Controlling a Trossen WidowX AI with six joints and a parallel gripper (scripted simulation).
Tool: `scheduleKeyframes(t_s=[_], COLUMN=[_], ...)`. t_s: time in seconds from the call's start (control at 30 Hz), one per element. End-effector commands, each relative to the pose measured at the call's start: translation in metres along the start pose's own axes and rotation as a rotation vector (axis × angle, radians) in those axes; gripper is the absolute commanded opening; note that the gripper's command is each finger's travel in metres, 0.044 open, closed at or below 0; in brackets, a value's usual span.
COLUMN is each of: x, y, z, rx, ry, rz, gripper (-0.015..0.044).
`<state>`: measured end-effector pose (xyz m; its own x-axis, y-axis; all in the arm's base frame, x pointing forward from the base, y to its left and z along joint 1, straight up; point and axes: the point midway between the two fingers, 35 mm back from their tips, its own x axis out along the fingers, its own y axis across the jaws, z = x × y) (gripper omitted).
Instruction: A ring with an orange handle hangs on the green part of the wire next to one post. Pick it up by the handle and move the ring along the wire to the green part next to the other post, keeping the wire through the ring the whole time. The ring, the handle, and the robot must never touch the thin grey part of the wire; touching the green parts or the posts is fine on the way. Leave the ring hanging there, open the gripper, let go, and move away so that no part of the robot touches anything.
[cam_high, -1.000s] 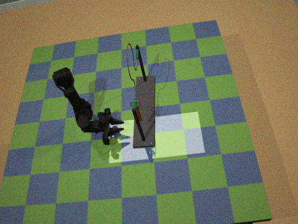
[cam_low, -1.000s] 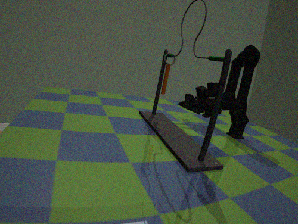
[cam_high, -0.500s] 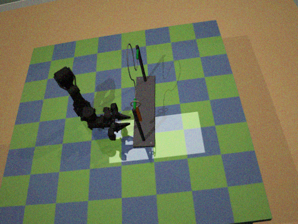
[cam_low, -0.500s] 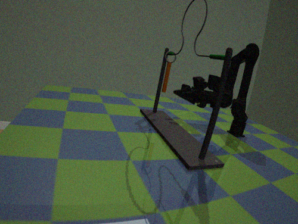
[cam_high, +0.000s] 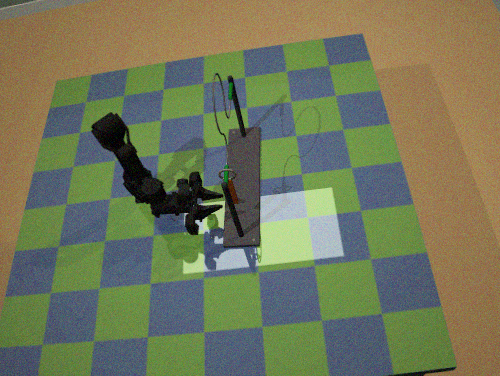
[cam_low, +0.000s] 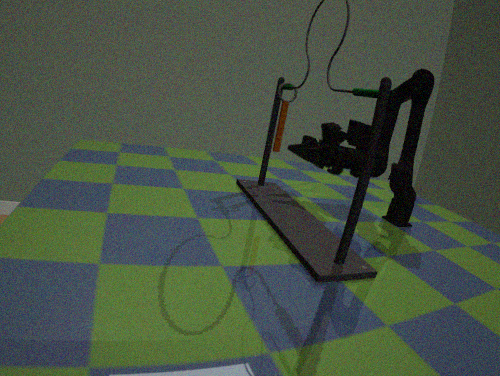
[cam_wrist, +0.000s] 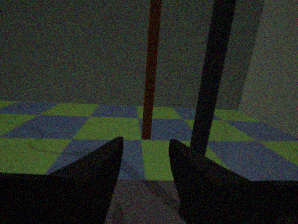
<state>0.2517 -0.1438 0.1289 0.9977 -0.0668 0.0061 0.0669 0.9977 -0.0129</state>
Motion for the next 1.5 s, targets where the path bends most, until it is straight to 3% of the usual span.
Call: scheduleKeyframes(t_s=[0.0, 1.47], x=[0.008, 0.067], y=[-0.003, -0.001], z=[0.002, 0.004], rx=[0.0, 0.0], ry=[-0.006, -0.012], rz=[-0.003, -0.003], gripper=[0.016, 0.016])
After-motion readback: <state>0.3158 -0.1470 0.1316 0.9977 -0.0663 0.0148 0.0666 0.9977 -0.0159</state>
